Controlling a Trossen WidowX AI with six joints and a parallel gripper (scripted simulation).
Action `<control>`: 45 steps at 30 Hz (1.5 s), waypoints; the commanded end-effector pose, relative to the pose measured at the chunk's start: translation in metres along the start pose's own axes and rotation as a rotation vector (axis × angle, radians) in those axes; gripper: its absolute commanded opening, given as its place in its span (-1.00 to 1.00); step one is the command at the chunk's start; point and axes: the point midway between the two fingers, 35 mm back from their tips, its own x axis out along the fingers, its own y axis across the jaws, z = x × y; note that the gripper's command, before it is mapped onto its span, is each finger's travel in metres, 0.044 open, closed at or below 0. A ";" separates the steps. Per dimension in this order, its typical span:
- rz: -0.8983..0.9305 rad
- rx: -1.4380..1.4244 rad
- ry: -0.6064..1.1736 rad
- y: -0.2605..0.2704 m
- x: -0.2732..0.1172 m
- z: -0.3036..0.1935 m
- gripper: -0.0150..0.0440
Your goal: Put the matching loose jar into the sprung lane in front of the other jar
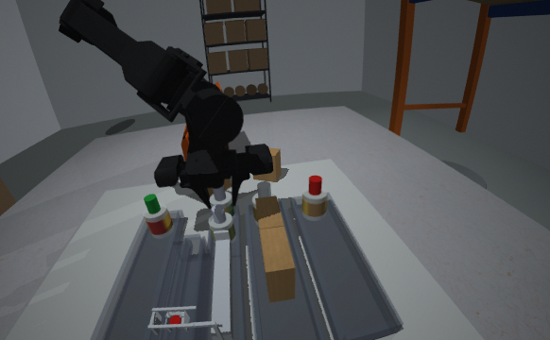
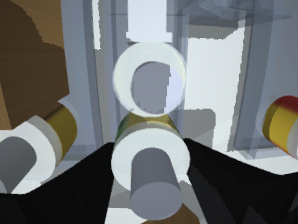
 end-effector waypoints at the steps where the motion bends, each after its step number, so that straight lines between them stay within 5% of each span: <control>1: -0.007 0.016 -0.015 -0.002 0.002 0.005 -0.49; 45: -0.008 0.016 -0.015 -0.002 0.015 0.003 -0.49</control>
